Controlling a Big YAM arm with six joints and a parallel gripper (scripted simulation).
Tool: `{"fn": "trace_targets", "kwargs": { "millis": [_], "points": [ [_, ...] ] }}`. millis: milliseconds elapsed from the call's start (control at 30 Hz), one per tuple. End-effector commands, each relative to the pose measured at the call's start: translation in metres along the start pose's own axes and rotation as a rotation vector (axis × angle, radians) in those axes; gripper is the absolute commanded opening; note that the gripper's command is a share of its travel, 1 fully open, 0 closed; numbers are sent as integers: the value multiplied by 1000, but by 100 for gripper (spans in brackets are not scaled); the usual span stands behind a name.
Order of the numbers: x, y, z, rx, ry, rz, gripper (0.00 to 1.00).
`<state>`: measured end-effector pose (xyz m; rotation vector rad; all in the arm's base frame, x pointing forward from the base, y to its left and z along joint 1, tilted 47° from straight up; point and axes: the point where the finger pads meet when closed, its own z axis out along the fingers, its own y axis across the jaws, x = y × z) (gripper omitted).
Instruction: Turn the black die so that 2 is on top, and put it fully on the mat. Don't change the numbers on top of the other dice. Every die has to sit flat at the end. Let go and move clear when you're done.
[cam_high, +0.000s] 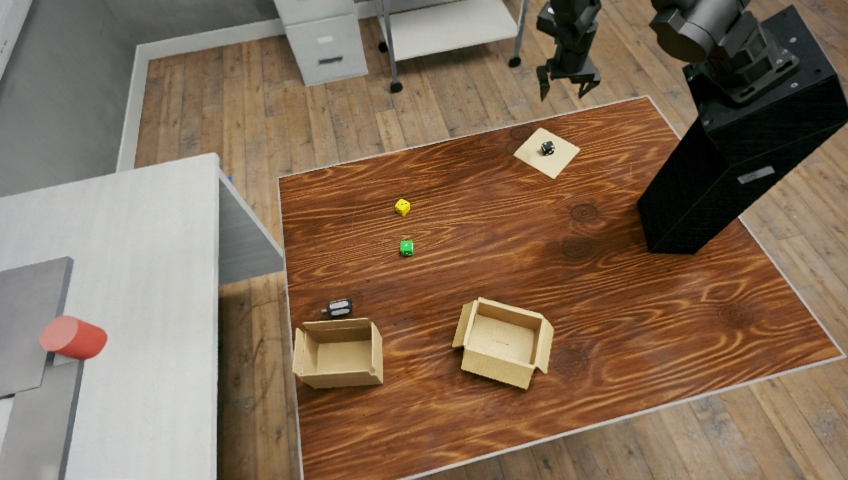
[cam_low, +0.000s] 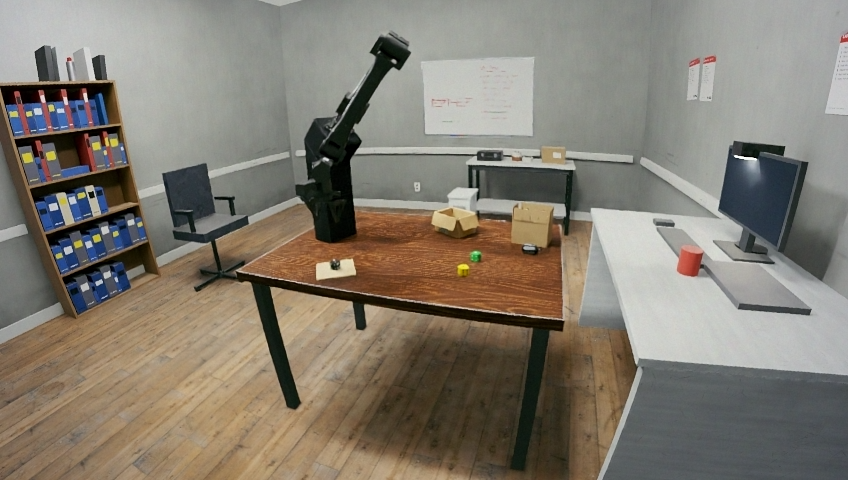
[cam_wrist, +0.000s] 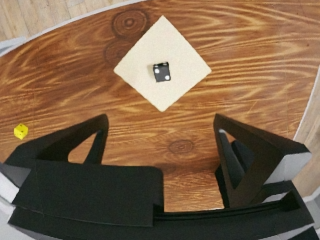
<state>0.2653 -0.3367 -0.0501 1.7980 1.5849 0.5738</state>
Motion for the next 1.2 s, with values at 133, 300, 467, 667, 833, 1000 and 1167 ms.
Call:
{"fn": "trace_targets", "kwargs": {
  "millis": [133,300,467,667,833,1000,1167],
  "points": [
    [6,-1,-2,9,16,-20,100],
    [5,-1,-2,8,15,-21,100],
    [5,-1,-2,8,15,-21,100],
    [5,-1,-2,8,15,-21,100],
    [5,-1,-2,8,15,-21,100],
    [5,-1,-2,8,15,-21,100],
    [5,-1,-2,8,15,-21,100]
  ]
}}
